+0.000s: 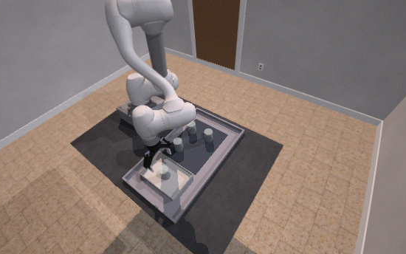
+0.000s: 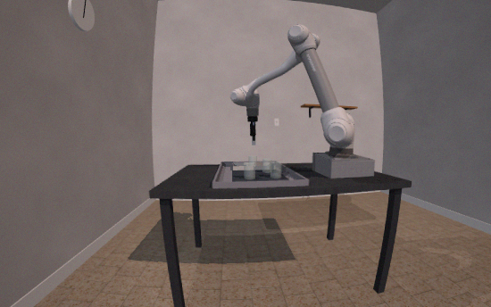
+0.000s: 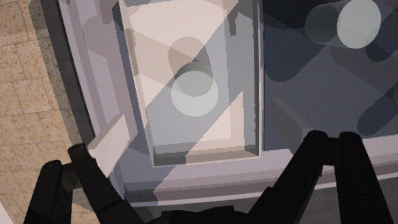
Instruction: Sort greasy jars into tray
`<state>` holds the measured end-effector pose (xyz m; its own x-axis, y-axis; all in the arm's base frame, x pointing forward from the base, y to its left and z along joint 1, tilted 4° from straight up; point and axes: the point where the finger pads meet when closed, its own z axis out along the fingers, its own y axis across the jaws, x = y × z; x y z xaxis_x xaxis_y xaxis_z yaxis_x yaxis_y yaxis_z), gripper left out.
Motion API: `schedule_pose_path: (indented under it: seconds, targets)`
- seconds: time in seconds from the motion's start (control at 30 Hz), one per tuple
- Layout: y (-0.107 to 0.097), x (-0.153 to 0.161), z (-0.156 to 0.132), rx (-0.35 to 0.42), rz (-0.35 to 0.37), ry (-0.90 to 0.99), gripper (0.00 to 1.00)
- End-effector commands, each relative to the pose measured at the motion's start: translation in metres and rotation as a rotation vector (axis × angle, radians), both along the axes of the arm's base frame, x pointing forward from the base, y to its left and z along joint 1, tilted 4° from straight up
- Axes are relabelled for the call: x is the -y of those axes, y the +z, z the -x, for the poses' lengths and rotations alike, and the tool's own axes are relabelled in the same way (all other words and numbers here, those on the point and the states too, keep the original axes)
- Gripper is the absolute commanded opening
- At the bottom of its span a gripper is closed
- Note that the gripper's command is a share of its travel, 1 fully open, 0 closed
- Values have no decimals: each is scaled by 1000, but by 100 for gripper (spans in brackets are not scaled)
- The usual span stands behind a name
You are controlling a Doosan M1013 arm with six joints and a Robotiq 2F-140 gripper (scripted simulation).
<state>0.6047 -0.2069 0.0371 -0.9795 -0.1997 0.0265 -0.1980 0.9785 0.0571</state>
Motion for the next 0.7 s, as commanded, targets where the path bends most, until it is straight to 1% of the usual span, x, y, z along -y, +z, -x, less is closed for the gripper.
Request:
schedule_pose_path:
  seconds: [0.0,0.07,0.2,0.27,0.67]
  targets:
    - [0,0,0,0,0,0,100]
    - [0,0,0,0,0,0,100]
    - [2,-30,14,0,0,0,100]
    - [2,-30,14,0,0,0,100]
    - [8,-119,55,0,0,0,100]
